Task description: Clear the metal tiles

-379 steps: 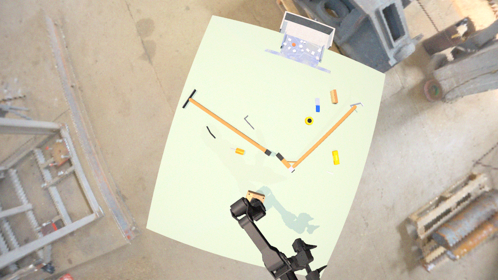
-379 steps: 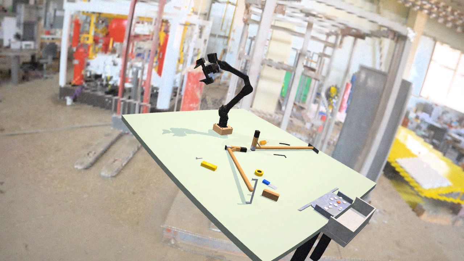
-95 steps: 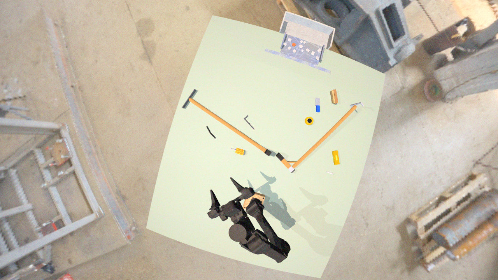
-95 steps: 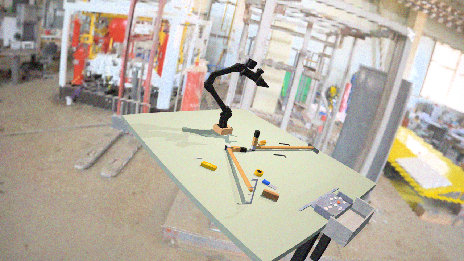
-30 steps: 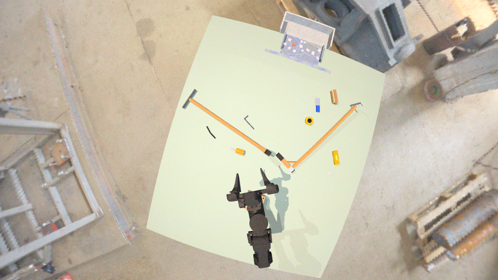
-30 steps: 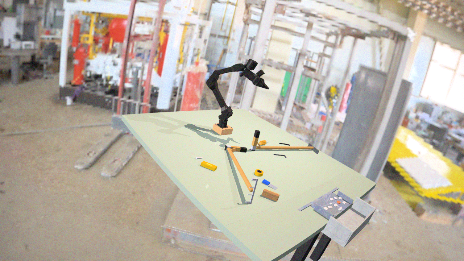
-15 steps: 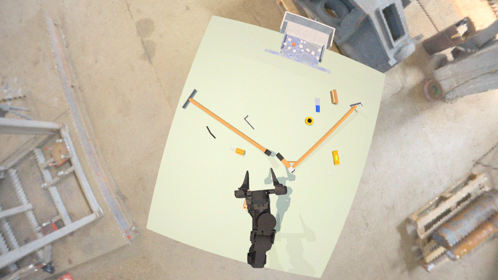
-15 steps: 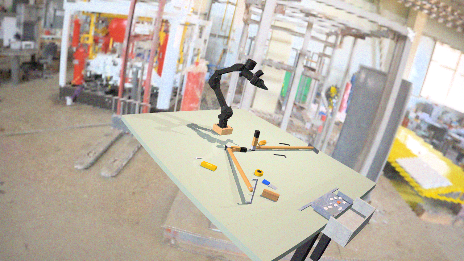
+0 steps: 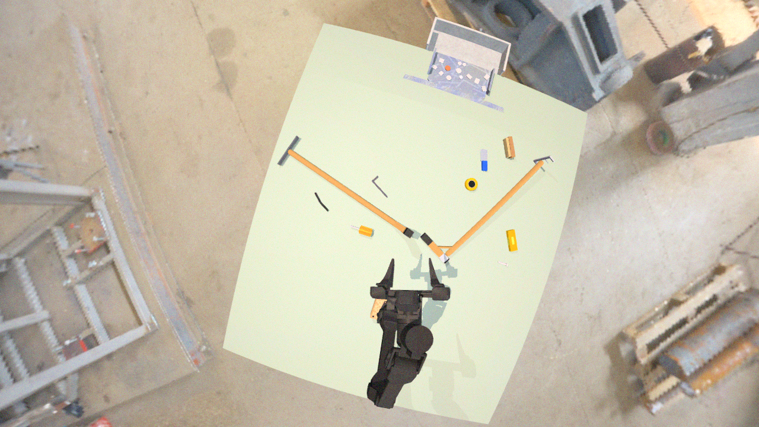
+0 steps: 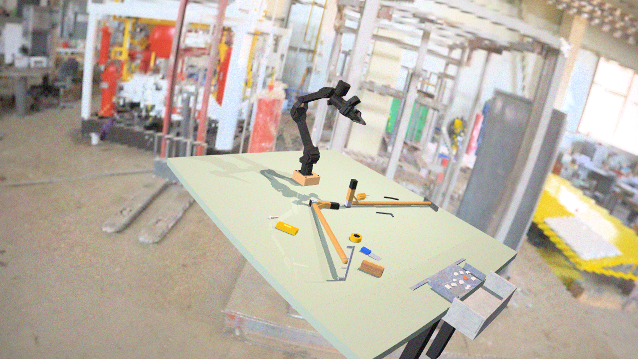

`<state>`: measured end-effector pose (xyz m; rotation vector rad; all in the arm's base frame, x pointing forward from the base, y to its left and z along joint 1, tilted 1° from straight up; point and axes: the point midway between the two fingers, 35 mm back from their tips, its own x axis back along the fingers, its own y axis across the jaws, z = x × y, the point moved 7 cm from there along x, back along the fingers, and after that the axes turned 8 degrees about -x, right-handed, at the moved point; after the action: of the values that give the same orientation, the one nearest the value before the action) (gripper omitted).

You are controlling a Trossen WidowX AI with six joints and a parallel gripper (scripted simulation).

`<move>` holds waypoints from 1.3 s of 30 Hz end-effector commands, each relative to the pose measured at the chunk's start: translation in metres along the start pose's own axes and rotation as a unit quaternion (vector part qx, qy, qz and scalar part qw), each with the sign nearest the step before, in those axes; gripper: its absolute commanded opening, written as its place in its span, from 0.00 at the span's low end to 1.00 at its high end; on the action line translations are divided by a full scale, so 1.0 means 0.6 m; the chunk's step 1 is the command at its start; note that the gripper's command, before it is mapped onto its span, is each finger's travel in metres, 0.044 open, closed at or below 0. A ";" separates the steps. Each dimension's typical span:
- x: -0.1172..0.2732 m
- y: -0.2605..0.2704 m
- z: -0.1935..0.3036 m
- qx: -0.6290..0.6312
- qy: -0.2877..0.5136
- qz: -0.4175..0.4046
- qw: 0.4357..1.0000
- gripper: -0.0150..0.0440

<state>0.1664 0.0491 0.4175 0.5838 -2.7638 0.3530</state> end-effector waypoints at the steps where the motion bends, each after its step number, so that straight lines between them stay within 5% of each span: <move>1: 0.000 -0.009 0.001 0.004 0.000 0.010 1.000 1.00; 39: 0.030 -0.124 0.028 0.024 0.037 0.153 0.987 1.00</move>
<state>0.1783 -0.0241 0.4202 0.1660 -2.7774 0.4873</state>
